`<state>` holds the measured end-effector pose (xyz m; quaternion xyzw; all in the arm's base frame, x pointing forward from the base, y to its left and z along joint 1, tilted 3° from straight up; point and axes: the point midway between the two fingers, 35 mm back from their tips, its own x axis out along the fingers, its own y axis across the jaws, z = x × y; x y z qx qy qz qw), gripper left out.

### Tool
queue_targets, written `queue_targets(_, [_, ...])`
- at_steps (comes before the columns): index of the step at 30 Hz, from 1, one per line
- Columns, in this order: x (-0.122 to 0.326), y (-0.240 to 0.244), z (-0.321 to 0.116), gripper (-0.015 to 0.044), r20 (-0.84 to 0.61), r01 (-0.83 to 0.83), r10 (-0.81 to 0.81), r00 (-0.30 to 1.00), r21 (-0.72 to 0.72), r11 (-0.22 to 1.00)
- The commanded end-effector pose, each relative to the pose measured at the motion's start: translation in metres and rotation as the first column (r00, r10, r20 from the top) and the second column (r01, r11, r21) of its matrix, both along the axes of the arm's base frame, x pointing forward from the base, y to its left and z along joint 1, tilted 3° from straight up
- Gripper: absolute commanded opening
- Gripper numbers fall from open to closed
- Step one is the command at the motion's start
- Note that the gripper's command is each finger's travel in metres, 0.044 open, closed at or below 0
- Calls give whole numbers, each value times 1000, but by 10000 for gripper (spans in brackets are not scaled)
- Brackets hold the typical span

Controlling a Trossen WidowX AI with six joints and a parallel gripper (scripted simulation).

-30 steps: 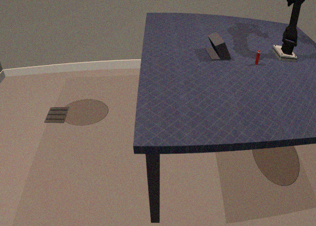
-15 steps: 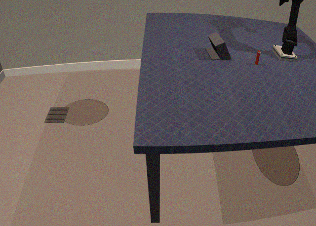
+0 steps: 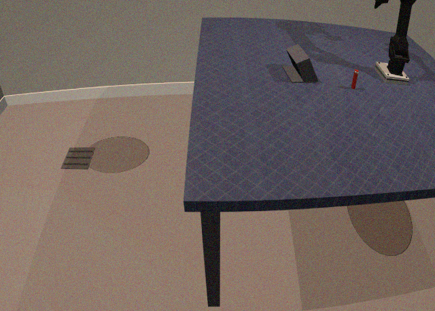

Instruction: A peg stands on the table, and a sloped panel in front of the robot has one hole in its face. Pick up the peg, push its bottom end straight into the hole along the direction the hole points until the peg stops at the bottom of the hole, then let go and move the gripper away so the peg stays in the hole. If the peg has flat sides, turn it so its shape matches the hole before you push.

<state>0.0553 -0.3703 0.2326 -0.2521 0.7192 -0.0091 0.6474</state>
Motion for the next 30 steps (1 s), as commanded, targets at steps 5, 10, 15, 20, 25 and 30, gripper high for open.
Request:
queue_targets(5, [38,12,-4,440,-6,-139,139,990,8,990])
queue_targets(10, [60,20,-8,440,-10,-221,221,975,16,975])
queue_targets(15, [81,31,-12,440,-14,-302,303,953,27,953])
queue_targets(20, [102,42,-17,440,-19,-385,386,922,41,922])
queue_targets(25, [121,55,-21,440,-21,-459,460,887,55,887])
queue_targets(30, [140,70,-26,440,-16,-523,525,851,68,850])
